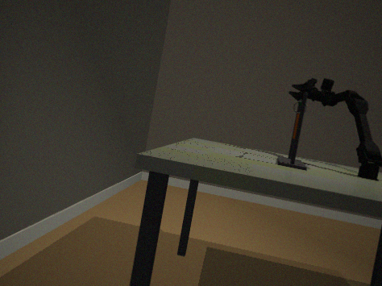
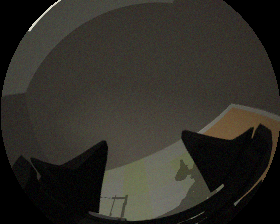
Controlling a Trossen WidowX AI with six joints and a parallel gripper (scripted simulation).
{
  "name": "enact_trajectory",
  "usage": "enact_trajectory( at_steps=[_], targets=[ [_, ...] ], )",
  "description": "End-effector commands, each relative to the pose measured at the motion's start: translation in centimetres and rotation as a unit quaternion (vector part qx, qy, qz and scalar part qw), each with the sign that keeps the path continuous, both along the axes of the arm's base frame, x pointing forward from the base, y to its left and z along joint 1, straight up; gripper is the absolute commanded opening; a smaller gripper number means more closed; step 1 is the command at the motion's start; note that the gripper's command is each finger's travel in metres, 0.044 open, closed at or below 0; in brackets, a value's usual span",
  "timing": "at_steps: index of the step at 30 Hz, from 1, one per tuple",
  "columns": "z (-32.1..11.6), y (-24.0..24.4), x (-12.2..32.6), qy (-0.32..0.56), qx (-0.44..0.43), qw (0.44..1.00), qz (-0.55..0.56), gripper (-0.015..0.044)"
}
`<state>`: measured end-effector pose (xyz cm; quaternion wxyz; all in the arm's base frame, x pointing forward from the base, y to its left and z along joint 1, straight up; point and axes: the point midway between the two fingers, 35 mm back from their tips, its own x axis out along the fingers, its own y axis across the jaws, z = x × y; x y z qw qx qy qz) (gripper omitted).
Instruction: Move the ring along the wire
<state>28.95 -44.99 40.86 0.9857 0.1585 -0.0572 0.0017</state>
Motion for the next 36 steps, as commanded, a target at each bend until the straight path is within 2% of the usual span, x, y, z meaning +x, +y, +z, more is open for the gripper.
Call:
enact_trajectory(
  at_steps=[1, 9, 24, 36],
  targets=[
    [0.0, 0.0, 0.0, 0.0, 0.0, 1.0, 0.0, 0.0374],
    [0.3, 2.9, -0.4, 0.008, -0.011, 1.0, -0.012, 0.0164],
    [-0.6, 12.5, -1.1, 0.031, -0.028, 0.999, -0.027, 0.016],
    [-8.1, 17.3, -1.9, 0.061, -0.071, 0.996, 0.004, 0.016]
  ],
)
